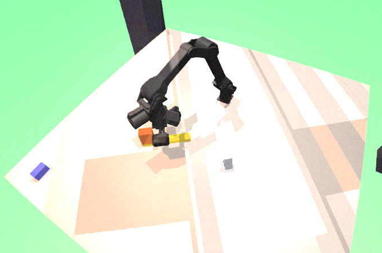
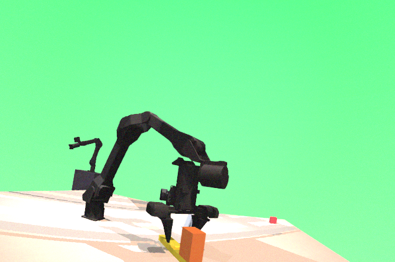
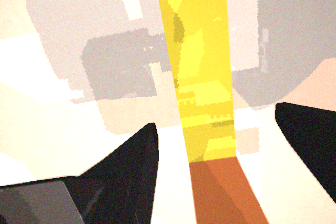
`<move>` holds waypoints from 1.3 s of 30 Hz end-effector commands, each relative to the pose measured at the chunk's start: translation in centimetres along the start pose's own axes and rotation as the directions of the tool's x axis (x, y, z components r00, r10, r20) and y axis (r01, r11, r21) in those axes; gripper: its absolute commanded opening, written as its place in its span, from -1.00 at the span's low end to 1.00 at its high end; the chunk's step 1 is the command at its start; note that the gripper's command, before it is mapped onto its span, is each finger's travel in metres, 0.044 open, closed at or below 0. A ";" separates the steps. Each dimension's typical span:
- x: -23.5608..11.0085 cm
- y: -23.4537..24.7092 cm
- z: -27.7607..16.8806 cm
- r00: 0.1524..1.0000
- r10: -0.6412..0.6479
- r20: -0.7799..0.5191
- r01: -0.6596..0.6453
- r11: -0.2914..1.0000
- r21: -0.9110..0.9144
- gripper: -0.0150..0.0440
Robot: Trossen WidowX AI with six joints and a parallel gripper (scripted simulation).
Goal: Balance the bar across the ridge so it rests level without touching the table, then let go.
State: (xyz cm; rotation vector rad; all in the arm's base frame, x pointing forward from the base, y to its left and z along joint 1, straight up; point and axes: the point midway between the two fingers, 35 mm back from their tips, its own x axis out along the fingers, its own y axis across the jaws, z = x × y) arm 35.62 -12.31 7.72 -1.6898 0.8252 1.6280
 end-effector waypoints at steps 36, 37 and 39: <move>2.6 0.1 0.1 1.000 0.003 0.004 -0.003 1.000 0.000 0.04; 2.6 0.1 0.1 1.000 0.003 0.004 -0.003 1.000 0.000 -0.05; 2.6 0.1 0.1 1.000 0.003 0.004 -0.003 1.000 0.000 -0.09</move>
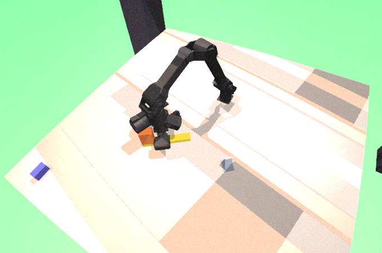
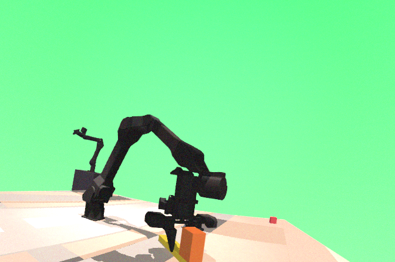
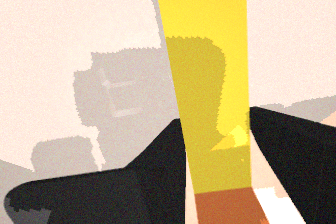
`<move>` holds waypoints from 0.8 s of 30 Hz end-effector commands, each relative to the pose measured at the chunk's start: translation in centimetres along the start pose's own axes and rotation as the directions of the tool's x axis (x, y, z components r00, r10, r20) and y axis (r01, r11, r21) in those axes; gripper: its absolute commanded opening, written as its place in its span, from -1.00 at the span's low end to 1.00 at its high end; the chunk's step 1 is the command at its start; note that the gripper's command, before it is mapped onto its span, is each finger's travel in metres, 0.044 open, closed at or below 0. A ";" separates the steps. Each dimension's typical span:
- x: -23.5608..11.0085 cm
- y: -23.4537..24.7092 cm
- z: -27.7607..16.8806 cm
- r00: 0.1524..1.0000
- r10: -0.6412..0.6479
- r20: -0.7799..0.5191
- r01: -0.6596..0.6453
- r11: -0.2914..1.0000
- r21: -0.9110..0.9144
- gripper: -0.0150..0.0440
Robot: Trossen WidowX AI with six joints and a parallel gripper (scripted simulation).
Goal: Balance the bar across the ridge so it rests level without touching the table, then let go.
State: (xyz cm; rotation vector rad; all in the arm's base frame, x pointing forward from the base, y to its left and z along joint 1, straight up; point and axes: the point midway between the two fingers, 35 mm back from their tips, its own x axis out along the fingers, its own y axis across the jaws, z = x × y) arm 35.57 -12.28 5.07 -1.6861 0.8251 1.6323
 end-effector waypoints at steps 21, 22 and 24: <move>-3.7 -0.3 -0.4 1.000 0.002 -0.002 -0.002 1.000 -0.002 -0.49; -3.9 -0.3 -0.4 1.000 0.002 -0.002 -0.002 1.000 -0.002 -0.49; -4.5 -0.3 -0.5 1.000 0.002 -0.002 -0.002 1.000 -0.002 -0.49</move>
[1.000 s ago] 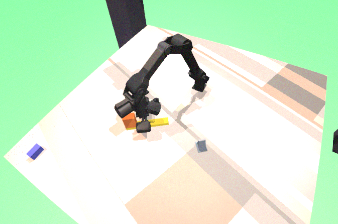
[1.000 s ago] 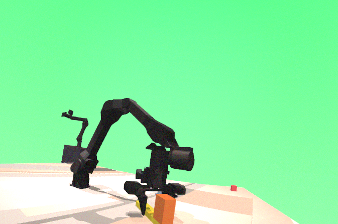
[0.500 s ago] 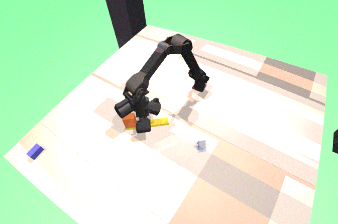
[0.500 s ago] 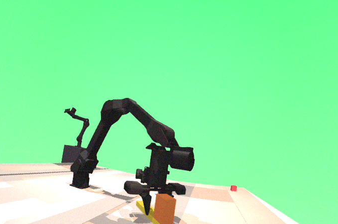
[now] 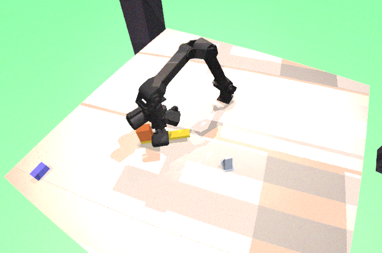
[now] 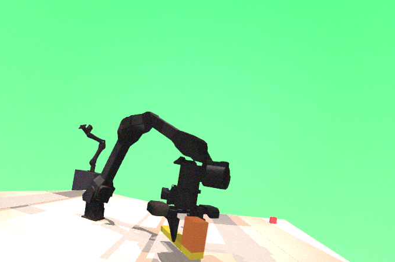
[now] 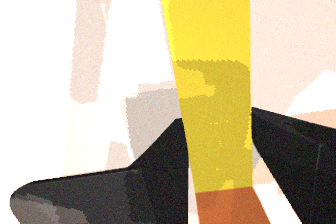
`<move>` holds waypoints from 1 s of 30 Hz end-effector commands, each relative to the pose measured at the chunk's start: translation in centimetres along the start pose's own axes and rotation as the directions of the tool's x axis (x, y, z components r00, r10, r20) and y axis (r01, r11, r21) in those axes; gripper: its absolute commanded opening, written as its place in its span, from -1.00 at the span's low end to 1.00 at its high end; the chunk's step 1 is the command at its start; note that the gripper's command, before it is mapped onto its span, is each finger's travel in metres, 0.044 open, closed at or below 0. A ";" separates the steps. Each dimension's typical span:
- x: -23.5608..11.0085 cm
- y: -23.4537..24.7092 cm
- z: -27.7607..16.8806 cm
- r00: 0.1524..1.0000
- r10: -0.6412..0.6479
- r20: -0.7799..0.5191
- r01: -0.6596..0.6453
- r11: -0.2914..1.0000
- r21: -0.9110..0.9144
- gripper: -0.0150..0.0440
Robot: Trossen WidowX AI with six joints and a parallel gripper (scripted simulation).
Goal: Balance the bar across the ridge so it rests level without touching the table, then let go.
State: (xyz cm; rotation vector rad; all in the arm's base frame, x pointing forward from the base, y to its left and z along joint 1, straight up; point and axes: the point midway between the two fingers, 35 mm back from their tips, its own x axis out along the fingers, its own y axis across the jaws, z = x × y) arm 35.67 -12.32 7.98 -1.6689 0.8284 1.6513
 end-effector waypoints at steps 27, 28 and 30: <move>-8.2 0.2 0.3 1.000 -0.006 -0.019 0.006 1.000 -0.005 -0.49; -8.2 0.2 0.3 1.000 -0.006 -0.019 0.006 1.000 -0.005 -0.49; -8.2 0.2 0.3 1.000 -0.006 -0.019 0.006 1.000 -0.002 -0.49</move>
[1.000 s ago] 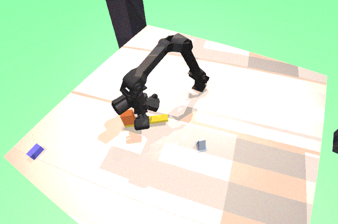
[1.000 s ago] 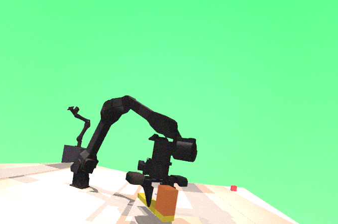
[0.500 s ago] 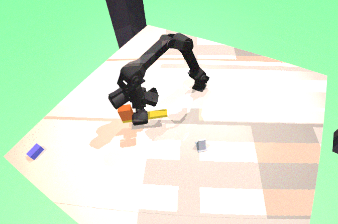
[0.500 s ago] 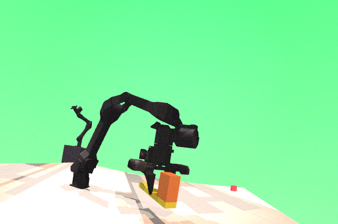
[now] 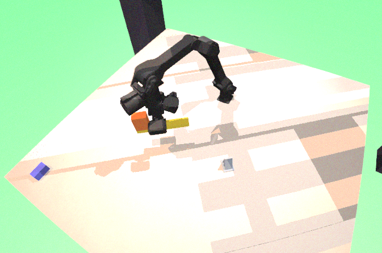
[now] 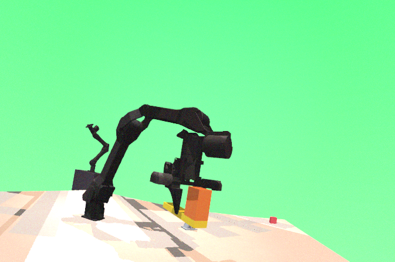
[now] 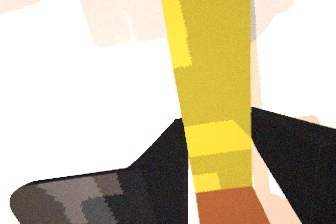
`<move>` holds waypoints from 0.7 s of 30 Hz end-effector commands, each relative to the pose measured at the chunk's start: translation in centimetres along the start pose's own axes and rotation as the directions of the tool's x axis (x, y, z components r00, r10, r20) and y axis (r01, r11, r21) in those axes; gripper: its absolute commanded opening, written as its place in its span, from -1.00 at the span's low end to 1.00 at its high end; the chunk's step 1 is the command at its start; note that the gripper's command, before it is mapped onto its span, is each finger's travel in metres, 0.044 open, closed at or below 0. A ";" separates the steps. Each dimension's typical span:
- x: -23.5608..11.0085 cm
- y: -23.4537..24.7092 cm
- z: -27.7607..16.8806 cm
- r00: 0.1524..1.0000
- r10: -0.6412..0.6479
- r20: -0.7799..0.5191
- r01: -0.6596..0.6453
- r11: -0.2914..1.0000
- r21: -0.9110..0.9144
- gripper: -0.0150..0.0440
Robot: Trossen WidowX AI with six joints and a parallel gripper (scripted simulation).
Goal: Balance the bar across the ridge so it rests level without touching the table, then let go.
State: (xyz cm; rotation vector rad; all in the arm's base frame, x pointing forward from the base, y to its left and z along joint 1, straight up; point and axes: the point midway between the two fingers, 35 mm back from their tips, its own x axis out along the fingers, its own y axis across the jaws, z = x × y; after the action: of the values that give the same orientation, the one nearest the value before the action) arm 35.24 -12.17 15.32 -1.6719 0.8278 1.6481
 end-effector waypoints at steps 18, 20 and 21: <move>-0.9 -5.3 4.4 1.000 -0.009 -0.013 0.012 0.949 0.314 -0.49; -0.9 -5.8 5.0 1.000 -0.009 -0.013 0.013 0.937 0.349 -0.49; -0.9 -6.1 5.3 1.000 -0.009 -0.012 0.013 0.930 0.367 -0.49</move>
State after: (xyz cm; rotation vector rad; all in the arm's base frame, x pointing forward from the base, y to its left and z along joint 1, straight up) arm 36.77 -5.62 15.85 -1.4612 1.0164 1.4340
